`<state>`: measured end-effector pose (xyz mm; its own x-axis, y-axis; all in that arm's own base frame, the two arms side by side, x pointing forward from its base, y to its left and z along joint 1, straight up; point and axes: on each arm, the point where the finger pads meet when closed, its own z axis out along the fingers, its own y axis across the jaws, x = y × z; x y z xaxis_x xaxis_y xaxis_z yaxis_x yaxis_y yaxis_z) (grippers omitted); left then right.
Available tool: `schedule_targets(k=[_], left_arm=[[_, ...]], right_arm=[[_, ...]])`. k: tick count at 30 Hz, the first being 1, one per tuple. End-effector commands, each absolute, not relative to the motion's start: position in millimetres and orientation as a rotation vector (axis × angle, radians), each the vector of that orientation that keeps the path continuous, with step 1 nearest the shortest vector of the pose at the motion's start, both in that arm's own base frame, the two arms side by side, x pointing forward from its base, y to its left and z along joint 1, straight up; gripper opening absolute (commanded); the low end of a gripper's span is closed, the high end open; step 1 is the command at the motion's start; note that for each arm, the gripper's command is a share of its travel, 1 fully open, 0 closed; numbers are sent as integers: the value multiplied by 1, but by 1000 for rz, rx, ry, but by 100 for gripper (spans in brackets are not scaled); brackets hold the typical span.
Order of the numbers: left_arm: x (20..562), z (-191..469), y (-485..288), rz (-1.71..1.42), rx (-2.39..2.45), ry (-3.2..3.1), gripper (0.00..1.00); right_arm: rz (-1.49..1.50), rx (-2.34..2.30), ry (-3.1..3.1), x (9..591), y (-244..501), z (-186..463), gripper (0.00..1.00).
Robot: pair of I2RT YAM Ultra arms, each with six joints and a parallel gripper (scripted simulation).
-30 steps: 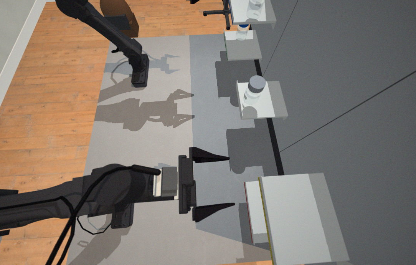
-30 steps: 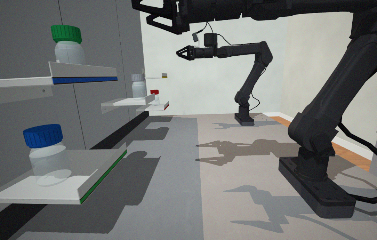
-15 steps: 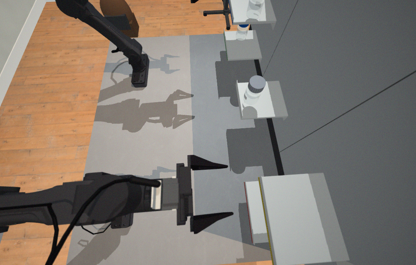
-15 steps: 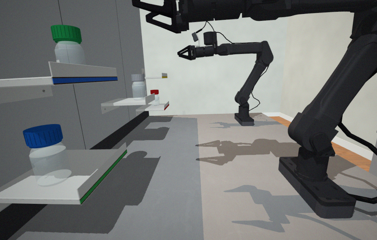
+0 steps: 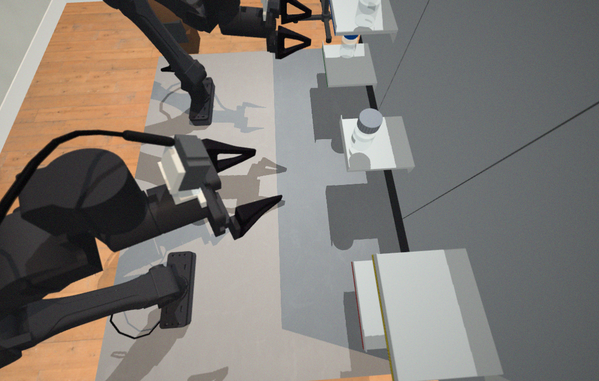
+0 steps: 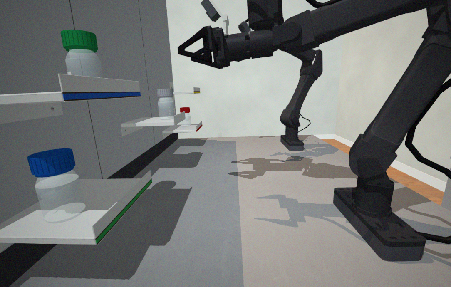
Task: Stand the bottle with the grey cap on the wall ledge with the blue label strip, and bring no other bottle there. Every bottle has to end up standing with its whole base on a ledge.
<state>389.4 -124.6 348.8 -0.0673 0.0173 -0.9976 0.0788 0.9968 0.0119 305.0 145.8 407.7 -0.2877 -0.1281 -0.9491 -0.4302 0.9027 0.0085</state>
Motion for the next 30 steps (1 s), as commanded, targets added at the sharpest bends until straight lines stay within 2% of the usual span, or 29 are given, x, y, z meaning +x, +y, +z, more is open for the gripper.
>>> schedule_targets(k=[1,10,20,30], left_arm=[[394,354,-155,-56,14,1585,100],[398,304,-257,-117,122,1656,100],[398,288,-290,-134,178,1677,100],[399,293,-287,-135,168,1671,100]], right_arm=[[346,-532,2025,267,165,395,89],[441,-745,2026,211,193,414,89],[467,-747,1994,208,198,423,89],[467,-754,1994,207,196,422,89]])
